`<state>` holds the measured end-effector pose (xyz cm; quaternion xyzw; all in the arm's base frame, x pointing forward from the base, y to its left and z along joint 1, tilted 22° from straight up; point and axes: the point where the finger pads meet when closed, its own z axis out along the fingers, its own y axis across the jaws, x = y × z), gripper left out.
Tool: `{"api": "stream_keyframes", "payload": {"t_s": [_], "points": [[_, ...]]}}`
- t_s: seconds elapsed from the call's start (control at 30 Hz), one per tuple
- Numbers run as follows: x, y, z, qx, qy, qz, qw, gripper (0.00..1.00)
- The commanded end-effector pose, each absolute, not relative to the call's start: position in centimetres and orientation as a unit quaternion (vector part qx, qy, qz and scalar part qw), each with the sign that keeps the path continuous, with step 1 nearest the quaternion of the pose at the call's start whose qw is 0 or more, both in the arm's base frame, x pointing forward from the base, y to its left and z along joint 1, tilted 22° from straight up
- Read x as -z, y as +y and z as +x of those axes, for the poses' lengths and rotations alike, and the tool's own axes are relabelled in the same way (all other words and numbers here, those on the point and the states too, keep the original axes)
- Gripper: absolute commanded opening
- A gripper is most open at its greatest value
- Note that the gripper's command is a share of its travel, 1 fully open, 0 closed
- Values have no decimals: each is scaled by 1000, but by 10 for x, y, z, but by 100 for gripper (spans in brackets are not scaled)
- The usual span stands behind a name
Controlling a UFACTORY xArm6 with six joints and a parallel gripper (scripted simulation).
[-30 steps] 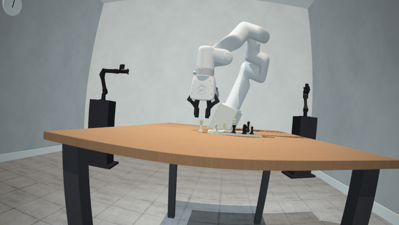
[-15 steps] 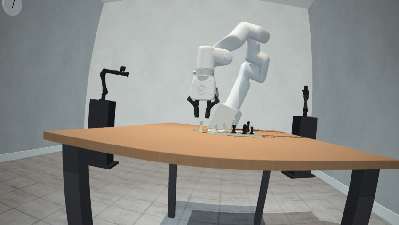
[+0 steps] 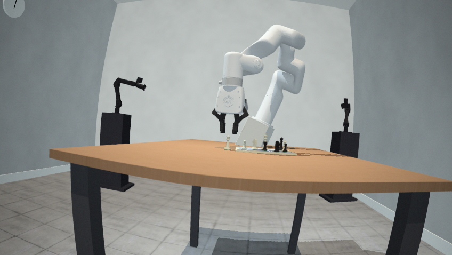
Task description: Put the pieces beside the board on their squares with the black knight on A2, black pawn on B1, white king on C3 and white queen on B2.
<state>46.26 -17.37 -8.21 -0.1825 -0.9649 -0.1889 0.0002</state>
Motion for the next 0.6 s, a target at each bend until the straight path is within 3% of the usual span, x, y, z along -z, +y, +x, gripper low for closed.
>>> {"api": "stream_keyframes", "payload": {"t_s": [0.0,0.57], "points": [[83,-174,464,188,-965,-183,-2,42],[111,-163,466,188,-965,-183,-2,42]]}}
